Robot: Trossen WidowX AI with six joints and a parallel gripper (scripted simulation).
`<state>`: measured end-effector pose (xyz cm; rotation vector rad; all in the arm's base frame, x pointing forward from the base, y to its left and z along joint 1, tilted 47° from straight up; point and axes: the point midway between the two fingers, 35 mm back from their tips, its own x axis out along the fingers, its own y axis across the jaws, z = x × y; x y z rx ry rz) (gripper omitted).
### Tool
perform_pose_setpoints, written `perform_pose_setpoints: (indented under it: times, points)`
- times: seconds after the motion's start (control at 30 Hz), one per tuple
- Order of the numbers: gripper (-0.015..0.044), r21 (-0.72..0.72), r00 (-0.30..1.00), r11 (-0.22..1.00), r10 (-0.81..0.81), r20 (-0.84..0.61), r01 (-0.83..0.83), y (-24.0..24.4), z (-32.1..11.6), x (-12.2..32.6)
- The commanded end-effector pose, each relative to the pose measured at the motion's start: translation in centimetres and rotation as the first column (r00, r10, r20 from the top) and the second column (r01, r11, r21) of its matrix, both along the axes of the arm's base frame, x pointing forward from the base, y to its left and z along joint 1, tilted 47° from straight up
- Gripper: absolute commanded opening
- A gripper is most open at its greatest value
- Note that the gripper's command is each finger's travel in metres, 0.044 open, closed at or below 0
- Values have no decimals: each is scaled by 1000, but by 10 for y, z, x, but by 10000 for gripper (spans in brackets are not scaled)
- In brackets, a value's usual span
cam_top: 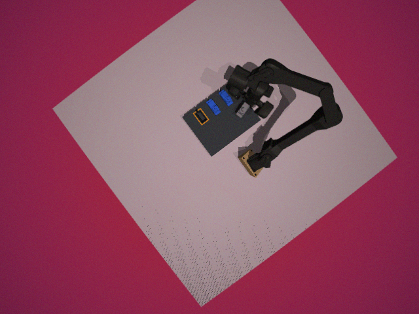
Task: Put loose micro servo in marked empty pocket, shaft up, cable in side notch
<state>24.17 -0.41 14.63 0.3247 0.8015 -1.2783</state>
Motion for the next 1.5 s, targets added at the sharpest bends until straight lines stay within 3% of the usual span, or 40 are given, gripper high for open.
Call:
perform_pose_setpoints:
  times: [0.0,0.43,0.87,1.03,1.13,1.47]
  points:
    - [440,-2,1000,1000,3,4,-3,-4,-3,0]
    - [440,-3,1000,1000,3,4,-3,-17,-14,2]
    - [99,-3,1000,1000,3,4,-3,-17,-14,2]
    - [65,-3,1000,1000,3,4,-3,-17,-14,2]
    - [0,-3,1000,1000,3,4,-3,-13,-11,2]
    - [0,-2,1000,1000,3,3,-3,2,8,-3]
